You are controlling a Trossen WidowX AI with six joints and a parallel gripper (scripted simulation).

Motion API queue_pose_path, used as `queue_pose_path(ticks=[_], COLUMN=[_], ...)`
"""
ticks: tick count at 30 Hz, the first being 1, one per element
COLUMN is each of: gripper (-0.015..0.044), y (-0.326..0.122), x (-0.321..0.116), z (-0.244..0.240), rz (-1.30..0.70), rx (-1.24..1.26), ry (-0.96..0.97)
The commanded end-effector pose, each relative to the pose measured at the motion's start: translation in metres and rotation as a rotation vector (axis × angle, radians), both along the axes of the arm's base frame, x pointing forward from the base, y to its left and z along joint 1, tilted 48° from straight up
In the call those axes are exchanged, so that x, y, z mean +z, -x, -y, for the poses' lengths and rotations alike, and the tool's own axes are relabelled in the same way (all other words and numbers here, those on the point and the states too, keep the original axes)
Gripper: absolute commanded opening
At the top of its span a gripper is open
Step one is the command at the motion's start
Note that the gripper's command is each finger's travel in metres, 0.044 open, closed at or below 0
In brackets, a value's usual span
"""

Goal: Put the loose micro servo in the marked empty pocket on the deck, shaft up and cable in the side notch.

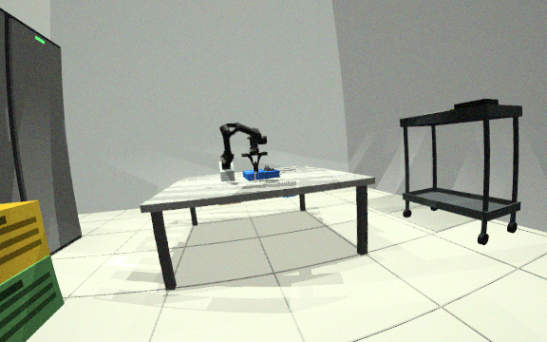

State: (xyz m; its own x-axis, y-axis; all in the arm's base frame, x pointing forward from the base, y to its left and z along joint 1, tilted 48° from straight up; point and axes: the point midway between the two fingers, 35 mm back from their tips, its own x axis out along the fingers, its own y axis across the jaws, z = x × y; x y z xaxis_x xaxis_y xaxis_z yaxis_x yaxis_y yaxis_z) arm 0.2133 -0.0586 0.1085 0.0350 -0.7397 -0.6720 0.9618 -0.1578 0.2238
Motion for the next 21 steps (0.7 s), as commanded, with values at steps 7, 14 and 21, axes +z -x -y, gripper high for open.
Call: queue_pose_path(ticks=[7,14,21], gripper=[0.0,0.0,0.0], y=[0.004,0.007,-0.005], x=[0.018,0.018,0.018], z=[-0.019,-0.018,-0.019], rz=[0.01,0.01,0.01], rx=[0.004,0.004,0.004], ry=[-0.005,-0.005,-0.005])
